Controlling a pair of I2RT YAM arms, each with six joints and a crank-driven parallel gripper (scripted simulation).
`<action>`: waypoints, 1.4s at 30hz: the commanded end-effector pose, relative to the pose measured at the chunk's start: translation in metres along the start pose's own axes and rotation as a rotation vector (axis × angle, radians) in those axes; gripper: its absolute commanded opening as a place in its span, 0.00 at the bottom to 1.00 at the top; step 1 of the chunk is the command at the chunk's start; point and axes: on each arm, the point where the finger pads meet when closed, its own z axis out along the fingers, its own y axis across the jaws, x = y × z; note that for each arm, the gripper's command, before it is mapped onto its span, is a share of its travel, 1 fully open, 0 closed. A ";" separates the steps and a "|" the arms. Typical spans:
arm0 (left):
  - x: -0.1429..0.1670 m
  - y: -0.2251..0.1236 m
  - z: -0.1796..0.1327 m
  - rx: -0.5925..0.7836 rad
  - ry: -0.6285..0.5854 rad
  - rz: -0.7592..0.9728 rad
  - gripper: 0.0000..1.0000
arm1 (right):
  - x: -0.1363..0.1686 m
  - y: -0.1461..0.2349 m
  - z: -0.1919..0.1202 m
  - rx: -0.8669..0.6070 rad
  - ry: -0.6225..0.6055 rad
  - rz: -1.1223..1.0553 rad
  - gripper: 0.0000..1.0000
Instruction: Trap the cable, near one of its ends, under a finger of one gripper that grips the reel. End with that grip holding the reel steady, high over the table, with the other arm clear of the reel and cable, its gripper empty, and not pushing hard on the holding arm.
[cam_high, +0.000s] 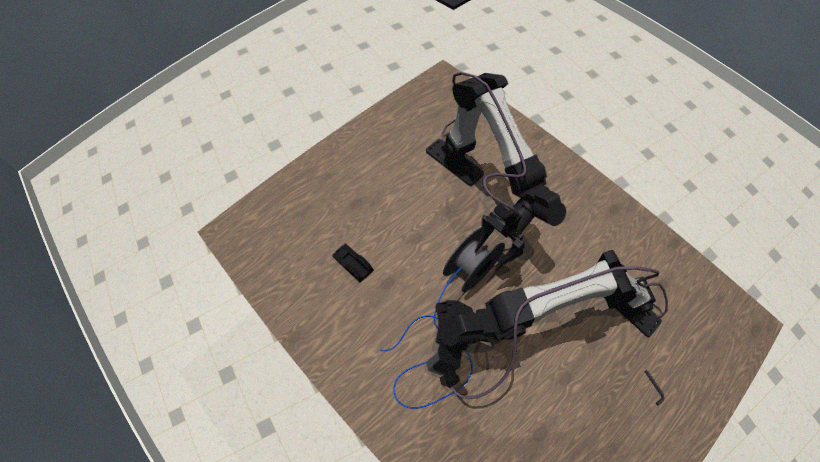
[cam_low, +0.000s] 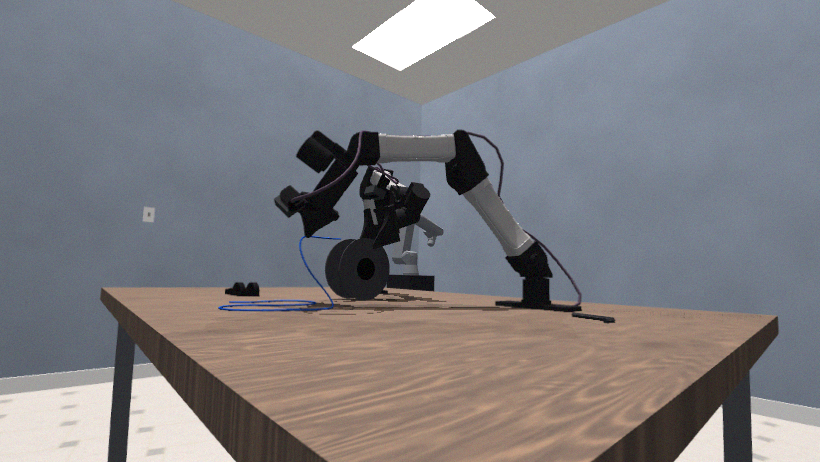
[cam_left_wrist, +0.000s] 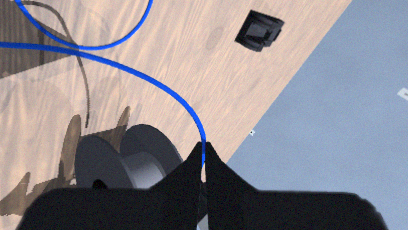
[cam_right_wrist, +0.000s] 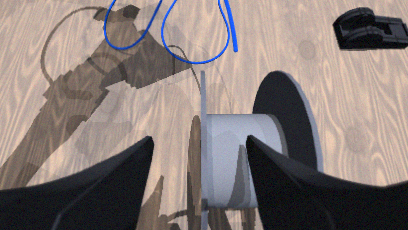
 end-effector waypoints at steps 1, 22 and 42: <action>0.001 -0.016 -0.018 0.057 -0.032 0.030 0.00 | -0.007 0.002 -0.001 -0.012 -0.009 0.022 0.76; 0.051 0.012 -0.023 0.068 -0.042 0.021 0.00 | -0.008 0.002 -0.001 -0.008 -0.010 0.024 0.76; 0.085 0.035 -0.028 0.054 -0.031 0.019 0.00 | -0.008 0.002 -0.001 -0.008 -0.010 0.024 0.76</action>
